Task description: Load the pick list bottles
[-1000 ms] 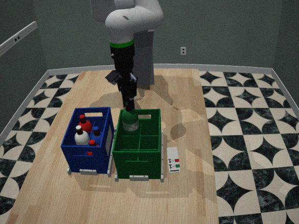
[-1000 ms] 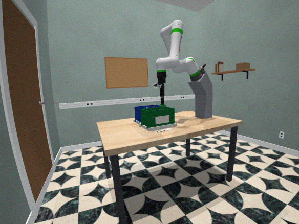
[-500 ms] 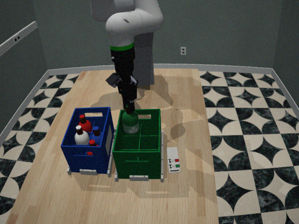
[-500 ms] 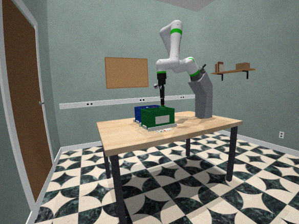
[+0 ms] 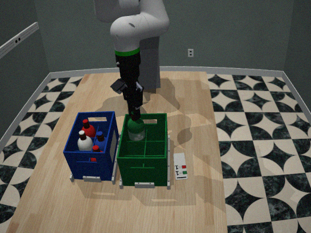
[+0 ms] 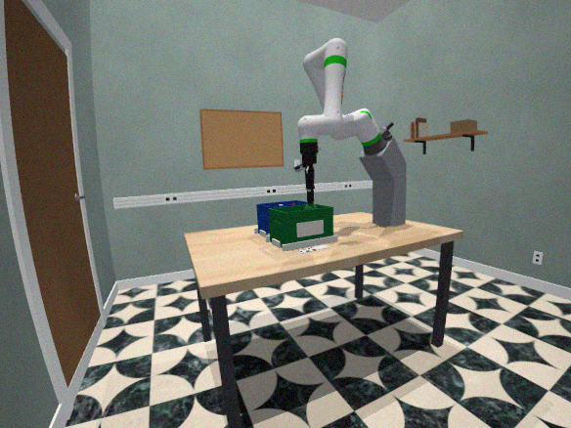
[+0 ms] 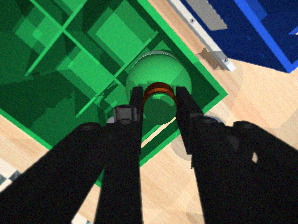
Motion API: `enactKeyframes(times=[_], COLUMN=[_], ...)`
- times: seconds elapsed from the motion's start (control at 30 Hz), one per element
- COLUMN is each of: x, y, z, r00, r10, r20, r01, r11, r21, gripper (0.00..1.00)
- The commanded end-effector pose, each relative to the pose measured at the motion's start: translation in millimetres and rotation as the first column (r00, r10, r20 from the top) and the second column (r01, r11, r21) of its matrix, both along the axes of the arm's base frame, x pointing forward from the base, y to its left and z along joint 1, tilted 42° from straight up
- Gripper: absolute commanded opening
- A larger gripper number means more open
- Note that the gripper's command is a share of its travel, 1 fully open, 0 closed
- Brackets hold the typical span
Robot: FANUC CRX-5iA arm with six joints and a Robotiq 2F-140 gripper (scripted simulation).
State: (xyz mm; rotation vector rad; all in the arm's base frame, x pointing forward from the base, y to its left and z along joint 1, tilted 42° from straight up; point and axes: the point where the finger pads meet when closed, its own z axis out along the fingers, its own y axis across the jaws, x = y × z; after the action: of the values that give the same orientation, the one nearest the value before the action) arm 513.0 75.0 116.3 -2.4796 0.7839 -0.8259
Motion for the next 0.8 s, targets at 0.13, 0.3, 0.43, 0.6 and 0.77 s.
enactKeyframes(times=[0.13, 0.3, 0.43, 0.6, 0.77], x=[4, 6, 9, 12, 15], y=[1, 2, 3, 4, 5], z=[-4, -6, -9, -13, -17], r00=[1.000, 1.000, 1.000, 1.000, 1.000], r10=[0.000, 0.000, 0.000, 0.000, 0.000], r20=[0.001, 0.001, 0.001, 0.001, 0.001], r01=[0.000, 0.000, 0.000, 0.000, 0.000], r11=[1.000, 1.000, 1.000, 1.000, 1.000], r21=[0.000, 0.000, 0.000, 0.000, 0.000], gripper=[0.10, 0.10, 0.10, 0.10, 0.10])
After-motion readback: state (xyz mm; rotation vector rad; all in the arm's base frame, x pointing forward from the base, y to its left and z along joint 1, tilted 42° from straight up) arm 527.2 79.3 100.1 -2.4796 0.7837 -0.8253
